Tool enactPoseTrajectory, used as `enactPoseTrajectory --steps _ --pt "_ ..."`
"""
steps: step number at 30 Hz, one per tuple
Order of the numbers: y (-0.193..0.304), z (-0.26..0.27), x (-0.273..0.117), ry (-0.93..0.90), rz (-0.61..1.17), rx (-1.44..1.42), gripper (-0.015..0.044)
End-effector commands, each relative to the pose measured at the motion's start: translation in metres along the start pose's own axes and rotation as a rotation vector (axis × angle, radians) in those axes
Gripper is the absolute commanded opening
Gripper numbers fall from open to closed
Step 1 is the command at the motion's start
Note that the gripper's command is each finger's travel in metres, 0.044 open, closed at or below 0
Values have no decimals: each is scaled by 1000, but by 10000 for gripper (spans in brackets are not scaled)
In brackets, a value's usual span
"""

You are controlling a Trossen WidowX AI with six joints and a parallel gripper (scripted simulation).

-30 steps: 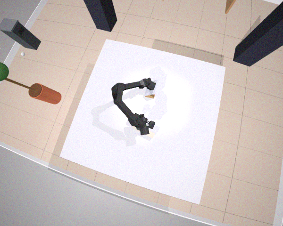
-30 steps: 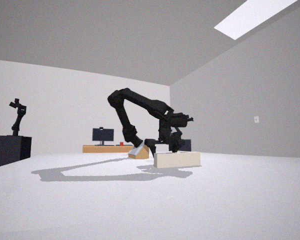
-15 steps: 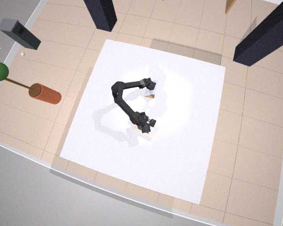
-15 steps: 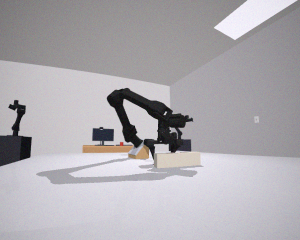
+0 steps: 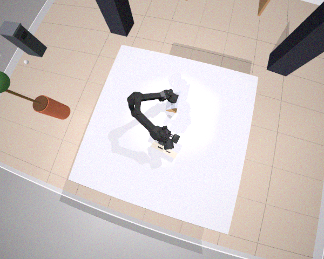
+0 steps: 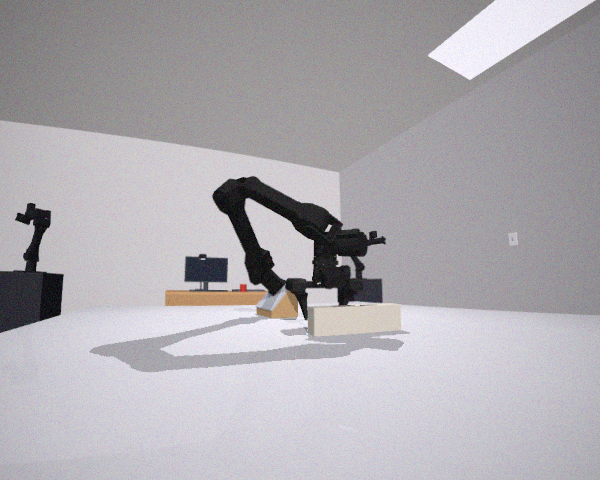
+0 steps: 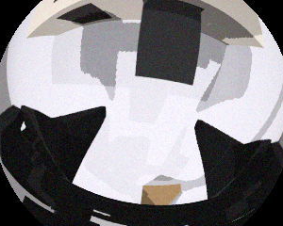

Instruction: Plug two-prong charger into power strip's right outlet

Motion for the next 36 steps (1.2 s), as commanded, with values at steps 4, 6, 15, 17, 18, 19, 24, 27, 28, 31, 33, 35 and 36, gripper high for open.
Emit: enactPoseTrajectory --steps 4,6,15,17,18,19,24,27,28,31,33,35,36 --pt "11 0 -22 -49 -219 -19 440" --pt "22 -2 -42 -84 -400 -15 440" --pt "39 -8 -64 -122 -601 8 440" --pt "39 -8 -64 -122 -601 8 440" --pt "39 -8 -64 -122 -601 8 440" --pt "39 -8 -64 -122 -601 8 440" --pt "39 -8 -64 -122 -601 8 440" --pt "39 -8 -64 -122 -601 8 440" --pt "39 -8 -64 -122 -601 8 440" --pt "39 -8 -64 -122 -601 8 440" --pt "39 -8 -64 -122 -601 8 440" --pt "39 -8 -64 -122 -601 8 440" --pt "39 -8 -64 -122 -601 8 440"
Point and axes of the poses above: the point midway between the two fingers, 35 mm back from their tips, its own x axis out along the fingers, its own z axis across the jaws, y = z × x, the point moved 9 cm from there along -x, back along the fingers, and after that the axes turned 11 degrees about x, right-handed, at the moved point
